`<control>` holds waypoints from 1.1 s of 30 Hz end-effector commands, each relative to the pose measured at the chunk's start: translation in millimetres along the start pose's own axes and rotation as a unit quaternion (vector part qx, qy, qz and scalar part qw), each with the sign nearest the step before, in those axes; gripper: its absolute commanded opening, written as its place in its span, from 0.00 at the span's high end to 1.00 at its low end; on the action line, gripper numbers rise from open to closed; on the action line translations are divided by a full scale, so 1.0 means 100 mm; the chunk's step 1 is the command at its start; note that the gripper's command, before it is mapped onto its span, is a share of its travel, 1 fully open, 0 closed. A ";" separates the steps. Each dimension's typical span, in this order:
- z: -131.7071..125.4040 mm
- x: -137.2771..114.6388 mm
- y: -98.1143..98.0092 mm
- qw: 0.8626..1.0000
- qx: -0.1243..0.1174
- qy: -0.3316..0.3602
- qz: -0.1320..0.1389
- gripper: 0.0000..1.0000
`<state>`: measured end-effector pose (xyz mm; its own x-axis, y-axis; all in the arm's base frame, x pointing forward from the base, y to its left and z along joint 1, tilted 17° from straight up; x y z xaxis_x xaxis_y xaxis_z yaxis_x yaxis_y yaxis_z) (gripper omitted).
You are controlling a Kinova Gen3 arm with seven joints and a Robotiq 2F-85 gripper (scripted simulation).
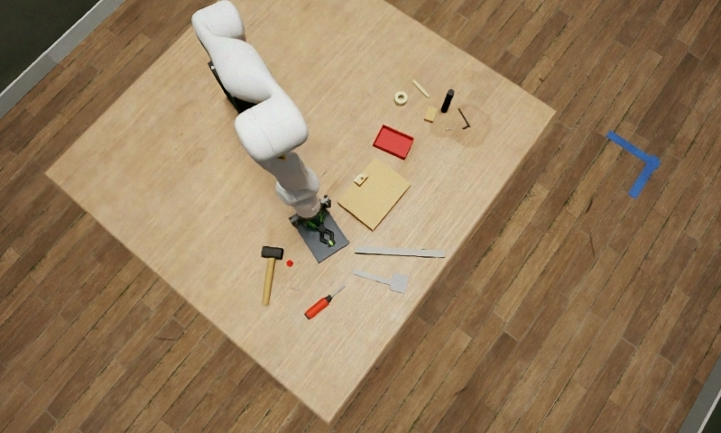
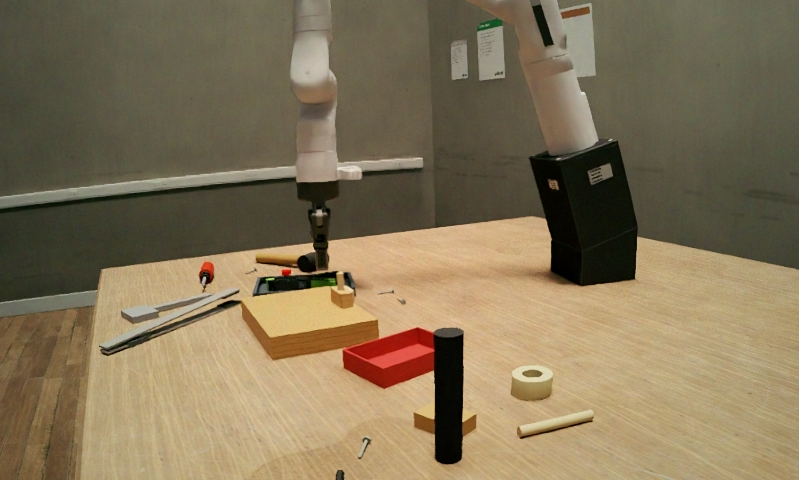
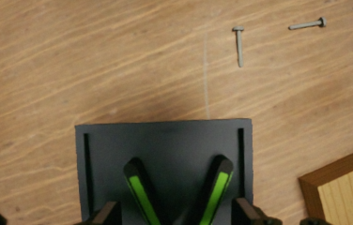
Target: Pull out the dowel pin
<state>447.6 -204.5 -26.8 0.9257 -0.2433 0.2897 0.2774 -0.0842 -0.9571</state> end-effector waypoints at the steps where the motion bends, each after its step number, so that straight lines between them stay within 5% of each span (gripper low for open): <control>1: 0.03 0.01 0.02 1.000 0.002 -0.005 -0.002 0.26; 33: 0.02 0.03 0.31 1.000 0.001 -0.005 -0.004 0.26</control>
<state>455.6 -207.1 -52.1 0.9247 -0.2442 0.2919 0.2791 -0.0864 -0.9564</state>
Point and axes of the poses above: the point where the finger pads meet when closed, its own y axis out along the fingers, its own z axis across the jaws, x = y × z, the point moved 2 cm from there along -y, back along the fingers, and after that the axes turned 5 degrees about -y, right-handed, at the moved point
